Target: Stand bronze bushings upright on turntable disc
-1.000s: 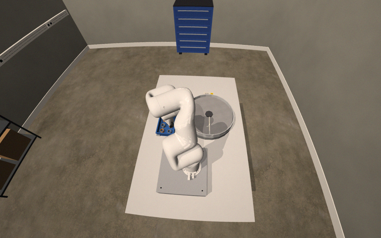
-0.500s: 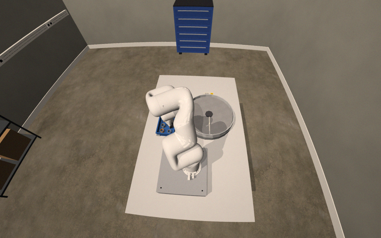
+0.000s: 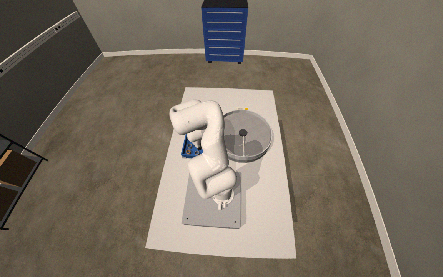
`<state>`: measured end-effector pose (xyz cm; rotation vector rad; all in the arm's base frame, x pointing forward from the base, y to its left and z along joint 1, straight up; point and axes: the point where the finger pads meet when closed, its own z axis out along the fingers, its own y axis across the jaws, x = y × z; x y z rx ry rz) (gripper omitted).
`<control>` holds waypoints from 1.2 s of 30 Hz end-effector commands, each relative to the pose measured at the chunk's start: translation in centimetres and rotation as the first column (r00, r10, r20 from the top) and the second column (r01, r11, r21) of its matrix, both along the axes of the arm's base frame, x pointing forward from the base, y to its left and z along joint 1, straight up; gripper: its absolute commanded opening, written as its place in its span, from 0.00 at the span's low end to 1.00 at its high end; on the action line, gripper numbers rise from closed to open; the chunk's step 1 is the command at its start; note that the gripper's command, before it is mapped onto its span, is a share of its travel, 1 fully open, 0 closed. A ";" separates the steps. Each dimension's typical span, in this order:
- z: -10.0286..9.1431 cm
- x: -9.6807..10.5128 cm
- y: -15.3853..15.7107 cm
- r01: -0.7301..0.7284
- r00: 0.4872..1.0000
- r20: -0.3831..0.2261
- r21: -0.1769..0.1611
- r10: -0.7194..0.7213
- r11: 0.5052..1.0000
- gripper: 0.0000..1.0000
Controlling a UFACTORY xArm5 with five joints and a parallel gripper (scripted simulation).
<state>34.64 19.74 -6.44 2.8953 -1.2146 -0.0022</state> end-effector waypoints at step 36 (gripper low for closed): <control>0.0 0.1 0.1 0.000 1.000 0.003 0.002 0.000 1.000 0.00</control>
